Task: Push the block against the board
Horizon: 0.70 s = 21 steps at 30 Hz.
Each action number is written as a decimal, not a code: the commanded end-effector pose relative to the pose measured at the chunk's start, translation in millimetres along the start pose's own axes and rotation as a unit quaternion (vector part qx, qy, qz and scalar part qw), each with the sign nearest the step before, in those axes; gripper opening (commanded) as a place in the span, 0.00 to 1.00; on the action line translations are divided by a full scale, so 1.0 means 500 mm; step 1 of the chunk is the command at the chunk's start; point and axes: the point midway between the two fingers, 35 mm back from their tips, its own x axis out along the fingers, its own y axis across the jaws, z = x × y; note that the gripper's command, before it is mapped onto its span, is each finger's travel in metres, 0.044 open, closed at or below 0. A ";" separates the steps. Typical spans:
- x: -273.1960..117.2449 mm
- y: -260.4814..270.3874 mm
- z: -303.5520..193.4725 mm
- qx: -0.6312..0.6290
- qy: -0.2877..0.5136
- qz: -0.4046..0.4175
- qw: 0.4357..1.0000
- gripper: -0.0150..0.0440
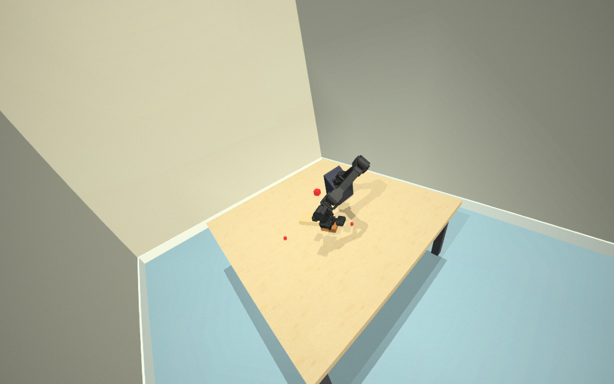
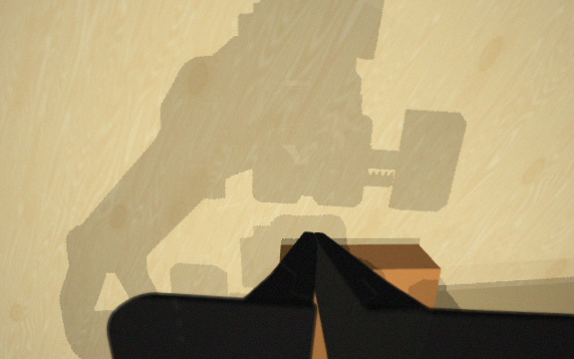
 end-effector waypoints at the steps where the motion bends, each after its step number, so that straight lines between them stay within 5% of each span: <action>1: 0.001 0.005 -0.020 -0.033 0.001 0.001 0.999 0.25; 9: 0.111 0.006 -0.021 -0.033 0.000 0.002 0.999 0.25; 21: 0.111 0.005 -0.040 -0.033 0.000 0.002 0.999 0.25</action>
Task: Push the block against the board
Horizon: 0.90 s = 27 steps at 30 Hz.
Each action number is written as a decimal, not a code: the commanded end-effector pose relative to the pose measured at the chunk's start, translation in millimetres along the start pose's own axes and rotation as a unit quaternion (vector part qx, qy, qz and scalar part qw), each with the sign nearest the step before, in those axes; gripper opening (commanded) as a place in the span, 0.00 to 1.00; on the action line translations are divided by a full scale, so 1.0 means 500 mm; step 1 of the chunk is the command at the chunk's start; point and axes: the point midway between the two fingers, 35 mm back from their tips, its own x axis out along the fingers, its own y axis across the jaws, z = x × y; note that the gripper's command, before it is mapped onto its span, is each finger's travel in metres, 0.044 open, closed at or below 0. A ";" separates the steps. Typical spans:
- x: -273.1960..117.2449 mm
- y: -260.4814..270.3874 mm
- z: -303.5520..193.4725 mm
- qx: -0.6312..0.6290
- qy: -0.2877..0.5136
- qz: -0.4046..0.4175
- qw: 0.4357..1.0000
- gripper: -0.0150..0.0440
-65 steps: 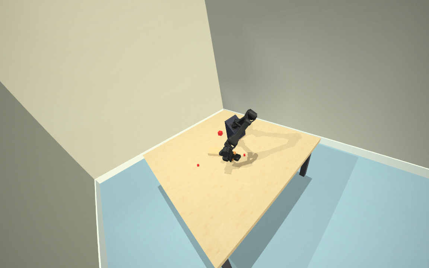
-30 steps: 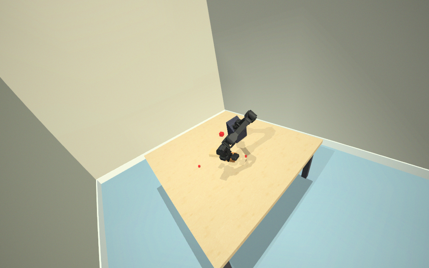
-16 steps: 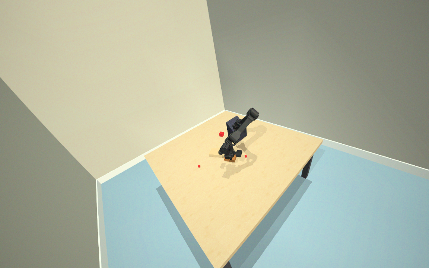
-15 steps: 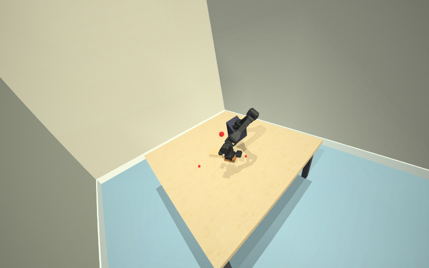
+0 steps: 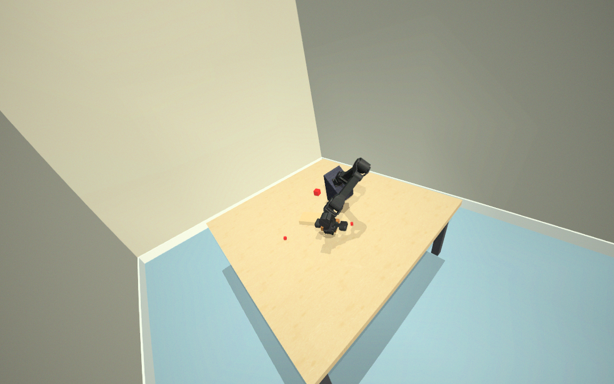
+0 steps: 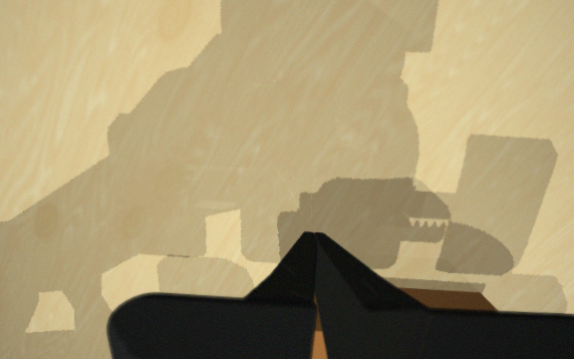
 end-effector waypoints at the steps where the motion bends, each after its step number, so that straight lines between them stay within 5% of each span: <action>1: 0.002 -0.003 -0.017 0.006 0.003 -0.002 1.000 0.25; 27: 0.001 -0.001 -0.042 0.006 0.003 -0.002 1.000 0.25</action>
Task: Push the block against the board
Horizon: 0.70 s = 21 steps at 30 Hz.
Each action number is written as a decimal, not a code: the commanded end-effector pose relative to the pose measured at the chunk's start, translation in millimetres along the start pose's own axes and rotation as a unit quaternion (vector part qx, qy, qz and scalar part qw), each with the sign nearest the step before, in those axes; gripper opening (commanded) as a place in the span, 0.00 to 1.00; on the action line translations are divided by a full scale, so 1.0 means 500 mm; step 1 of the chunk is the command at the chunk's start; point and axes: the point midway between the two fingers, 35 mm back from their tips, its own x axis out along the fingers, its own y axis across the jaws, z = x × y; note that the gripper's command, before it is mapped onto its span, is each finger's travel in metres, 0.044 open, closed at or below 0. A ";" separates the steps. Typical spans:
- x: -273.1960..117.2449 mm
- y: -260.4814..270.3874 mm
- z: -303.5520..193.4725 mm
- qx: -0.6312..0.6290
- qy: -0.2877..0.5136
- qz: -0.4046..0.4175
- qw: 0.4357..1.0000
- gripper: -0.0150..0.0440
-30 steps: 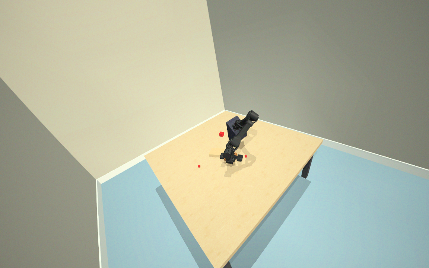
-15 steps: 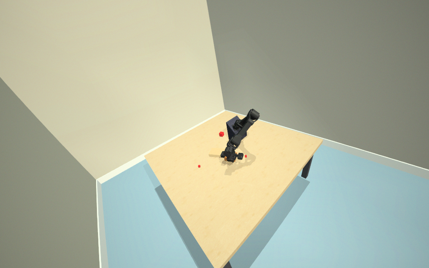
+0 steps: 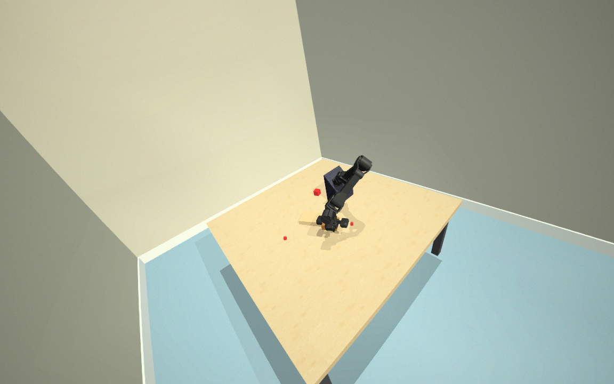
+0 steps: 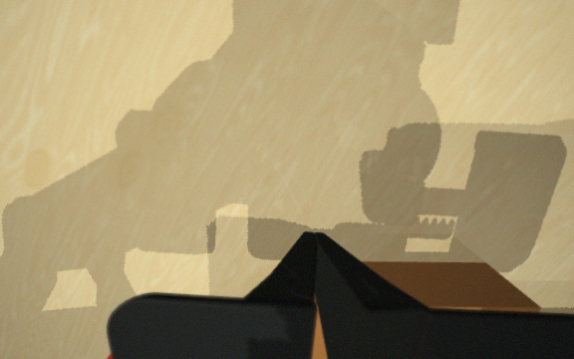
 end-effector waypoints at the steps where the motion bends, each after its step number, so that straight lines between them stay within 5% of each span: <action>1: 0.002 -0.002 0.012 0.004 0.001 -0.002 1.000 0.25; 21: 0.002 0.001 0.076 0.003 0.001 -0.002 1.000 0.25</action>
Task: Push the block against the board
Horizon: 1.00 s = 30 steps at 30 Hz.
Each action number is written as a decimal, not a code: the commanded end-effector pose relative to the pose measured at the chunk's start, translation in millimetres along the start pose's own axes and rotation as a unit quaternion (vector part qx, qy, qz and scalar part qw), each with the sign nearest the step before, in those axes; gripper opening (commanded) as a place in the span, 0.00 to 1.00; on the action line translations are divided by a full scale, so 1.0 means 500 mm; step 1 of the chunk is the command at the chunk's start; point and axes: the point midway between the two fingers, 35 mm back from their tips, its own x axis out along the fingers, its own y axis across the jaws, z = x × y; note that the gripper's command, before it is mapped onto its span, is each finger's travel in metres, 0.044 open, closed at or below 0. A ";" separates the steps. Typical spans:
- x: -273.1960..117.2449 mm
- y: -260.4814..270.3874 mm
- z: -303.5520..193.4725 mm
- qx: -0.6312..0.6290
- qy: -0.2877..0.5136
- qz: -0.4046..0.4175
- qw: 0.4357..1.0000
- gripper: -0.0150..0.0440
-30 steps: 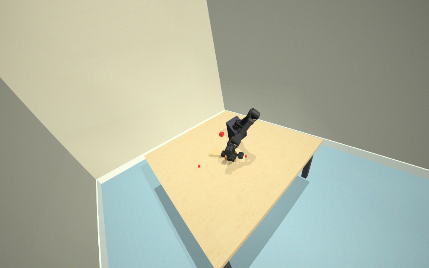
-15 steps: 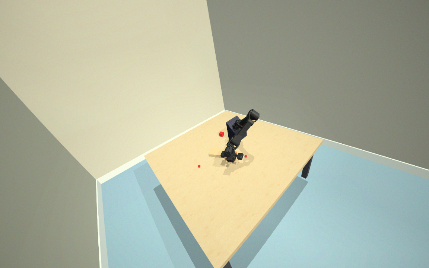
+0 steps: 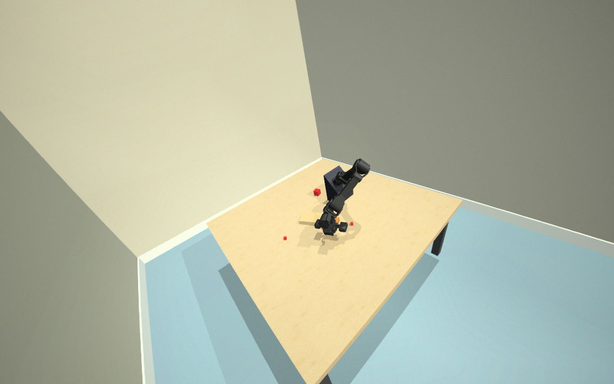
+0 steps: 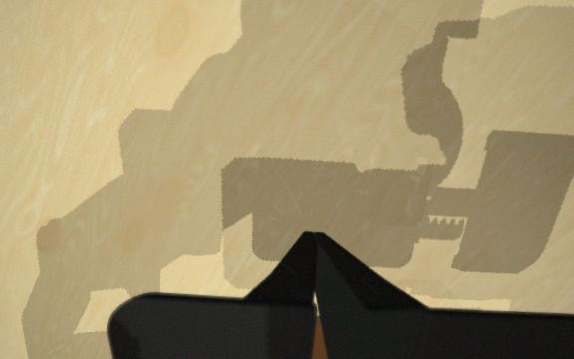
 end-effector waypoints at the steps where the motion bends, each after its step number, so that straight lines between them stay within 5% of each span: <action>1: -0.001 0.000 0.016 0.001 -0.002 -0.002 1.000 0.25; 8: -0.006 0.001 0.022 0.000 -0.001 0.000 1.000 0.25; 13: -0.111 0.001 0.021 0.001 -0.002 -0.003 1.000 0.25; 25: -0.110 -0.068 -0.031 -0.028 -0.001 -0.004 1.000 0.25; 30: -0.006 -0.068 -0.031 -0.028 -0.001 -0.003 1.000 0.25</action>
